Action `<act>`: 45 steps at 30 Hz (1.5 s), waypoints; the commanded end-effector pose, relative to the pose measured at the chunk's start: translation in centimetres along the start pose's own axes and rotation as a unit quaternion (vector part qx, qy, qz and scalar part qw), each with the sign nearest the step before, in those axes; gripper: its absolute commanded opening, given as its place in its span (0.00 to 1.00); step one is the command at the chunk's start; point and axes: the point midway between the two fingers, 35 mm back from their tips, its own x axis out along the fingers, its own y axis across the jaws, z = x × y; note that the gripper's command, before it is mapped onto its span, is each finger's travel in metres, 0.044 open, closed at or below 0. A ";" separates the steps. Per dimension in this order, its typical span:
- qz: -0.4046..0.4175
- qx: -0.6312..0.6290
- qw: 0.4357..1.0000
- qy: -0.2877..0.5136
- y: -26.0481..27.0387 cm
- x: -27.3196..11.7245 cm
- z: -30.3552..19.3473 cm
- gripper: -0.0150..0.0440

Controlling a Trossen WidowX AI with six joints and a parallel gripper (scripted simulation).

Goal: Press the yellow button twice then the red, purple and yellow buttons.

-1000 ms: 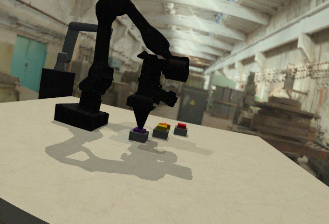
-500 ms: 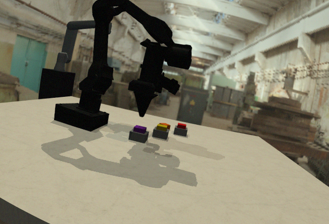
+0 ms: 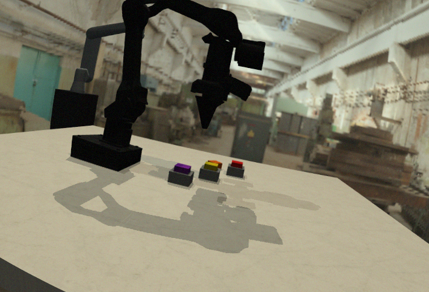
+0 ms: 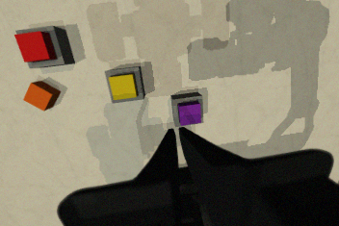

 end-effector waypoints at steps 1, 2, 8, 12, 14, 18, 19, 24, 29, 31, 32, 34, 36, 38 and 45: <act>0.002 -0.001 1.000 -0.001 4.0 0.0 2.1 0.29; 0.002 0.000 1.000 -0.002 5.0 0.0 2.5 0.29; 0.003 0.000 1.000 -0.002 5.8 0.3 2.7 0.29; 0.003 0.000 1.000 -0.002 5.9 5.2 2.8 0.29; 0.003 0.000 1.000 -0.002 5.9 6.2 2.7 0.29; 0.003 0.000 1.000 -0.002 5.9 6.3 2.7 0.29; 0.003 0.000 1.000 -0.002 5.9 6.3 2.7 0.29; 0.003 0.000 1.000 -0.002 5.9 7.1 2.8 0.29; 0.003 0.000 1.000 -0.002 5.9 8.0 2.8 0.29; 0.003 0.000 1.000 -0.002 5.9 8.3 2.8 0.29; 0.003 0.000 1.000 -0.002 5.9 8.4 2.8 0.29; 0.003 0.000 1.000 -0.002 5.9 8.8 2.8 0.29; 0.003 0.000 1.000 -0.002 5.9 9.1 2.8 0.29; 0.003 0.000 1.000 -0.002 5.9 9.4 2.7 0.29; 0.003 0.000 1.000 -0.002 5.9 9.7 2.7 0.29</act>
